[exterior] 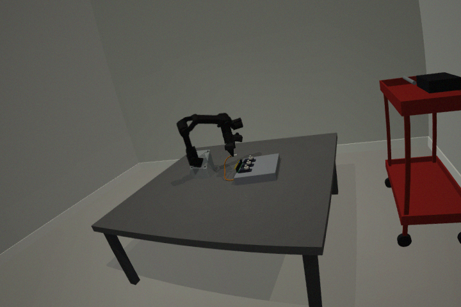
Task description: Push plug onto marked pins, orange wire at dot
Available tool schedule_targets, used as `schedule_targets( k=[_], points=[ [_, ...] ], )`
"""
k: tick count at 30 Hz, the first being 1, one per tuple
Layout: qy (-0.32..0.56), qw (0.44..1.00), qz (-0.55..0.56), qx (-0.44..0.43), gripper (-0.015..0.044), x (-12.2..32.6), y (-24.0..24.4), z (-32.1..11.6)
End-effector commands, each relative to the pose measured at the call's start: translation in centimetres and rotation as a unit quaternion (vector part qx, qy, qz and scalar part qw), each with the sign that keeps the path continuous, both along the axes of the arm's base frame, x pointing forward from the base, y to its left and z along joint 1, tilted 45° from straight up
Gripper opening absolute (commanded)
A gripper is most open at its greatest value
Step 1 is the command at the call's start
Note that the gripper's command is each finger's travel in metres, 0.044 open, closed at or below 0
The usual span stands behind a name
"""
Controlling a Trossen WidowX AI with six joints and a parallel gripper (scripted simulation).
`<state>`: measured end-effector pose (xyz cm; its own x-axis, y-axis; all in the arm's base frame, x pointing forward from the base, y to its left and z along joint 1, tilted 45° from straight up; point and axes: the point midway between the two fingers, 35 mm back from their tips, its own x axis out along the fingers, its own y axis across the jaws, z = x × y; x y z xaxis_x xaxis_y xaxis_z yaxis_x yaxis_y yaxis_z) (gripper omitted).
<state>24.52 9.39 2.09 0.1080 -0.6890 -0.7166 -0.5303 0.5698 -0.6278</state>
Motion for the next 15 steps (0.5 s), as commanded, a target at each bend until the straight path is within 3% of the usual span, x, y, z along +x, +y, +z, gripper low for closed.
schedule_targets(
  k=[1, 15],
  points=[
    [-0.024, 0.999, -0.027, 0.005, 0.0000, -1.5, -0.4, -0.2],
    [-0.087, 0.992, -0.093, 0.011, 0.0000, -4.9, -2.6, -1.2]
  ],
)
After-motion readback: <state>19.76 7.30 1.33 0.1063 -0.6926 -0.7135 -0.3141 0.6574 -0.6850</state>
